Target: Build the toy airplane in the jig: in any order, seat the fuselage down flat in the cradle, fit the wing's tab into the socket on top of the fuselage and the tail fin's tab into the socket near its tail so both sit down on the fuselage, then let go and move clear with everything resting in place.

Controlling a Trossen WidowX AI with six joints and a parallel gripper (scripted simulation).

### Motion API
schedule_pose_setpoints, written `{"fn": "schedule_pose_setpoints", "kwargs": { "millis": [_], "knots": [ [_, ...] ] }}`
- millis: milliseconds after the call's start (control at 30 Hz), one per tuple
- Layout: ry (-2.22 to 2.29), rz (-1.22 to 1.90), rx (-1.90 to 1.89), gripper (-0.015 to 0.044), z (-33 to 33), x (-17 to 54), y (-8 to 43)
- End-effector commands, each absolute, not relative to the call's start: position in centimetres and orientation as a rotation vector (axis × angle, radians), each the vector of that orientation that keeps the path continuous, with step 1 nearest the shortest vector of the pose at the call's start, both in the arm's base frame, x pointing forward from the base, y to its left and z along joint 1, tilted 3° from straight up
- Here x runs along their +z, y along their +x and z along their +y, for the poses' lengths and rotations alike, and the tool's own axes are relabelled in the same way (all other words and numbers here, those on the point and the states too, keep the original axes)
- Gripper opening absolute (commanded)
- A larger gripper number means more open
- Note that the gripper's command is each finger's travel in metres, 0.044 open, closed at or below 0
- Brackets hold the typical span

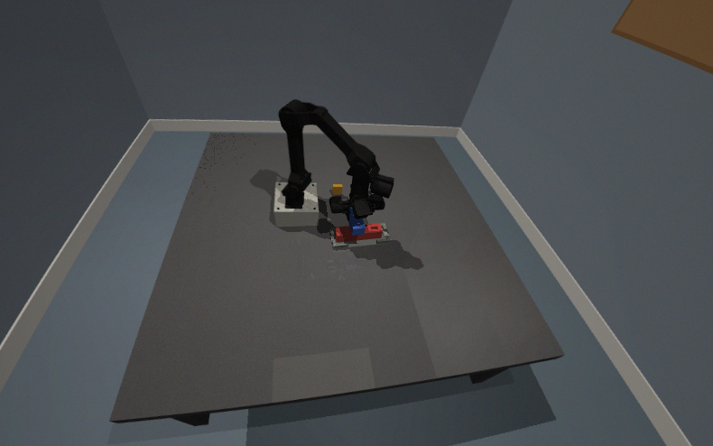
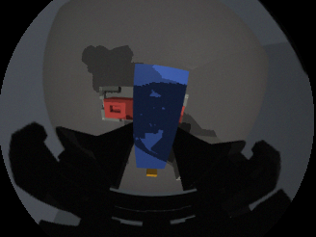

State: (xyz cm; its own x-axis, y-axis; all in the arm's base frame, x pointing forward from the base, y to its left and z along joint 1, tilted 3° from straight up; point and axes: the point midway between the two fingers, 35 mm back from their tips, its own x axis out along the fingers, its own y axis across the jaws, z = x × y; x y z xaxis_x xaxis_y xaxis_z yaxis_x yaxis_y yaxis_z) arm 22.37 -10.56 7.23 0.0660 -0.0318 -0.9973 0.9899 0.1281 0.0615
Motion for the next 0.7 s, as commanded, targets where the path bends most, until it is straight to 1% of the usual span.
{"fn": "schedule_pose_setpoints", "kwargs": {
  "millis": [0, 667],
  "knots": [
    [1.129, 1.191, -1.086, 0.0195, -10.5, 7.2, 22.4],
    [1.129, 1.191, -1.086, 0.0195, -10.5, 6.2, 22.6]
  ]
}}
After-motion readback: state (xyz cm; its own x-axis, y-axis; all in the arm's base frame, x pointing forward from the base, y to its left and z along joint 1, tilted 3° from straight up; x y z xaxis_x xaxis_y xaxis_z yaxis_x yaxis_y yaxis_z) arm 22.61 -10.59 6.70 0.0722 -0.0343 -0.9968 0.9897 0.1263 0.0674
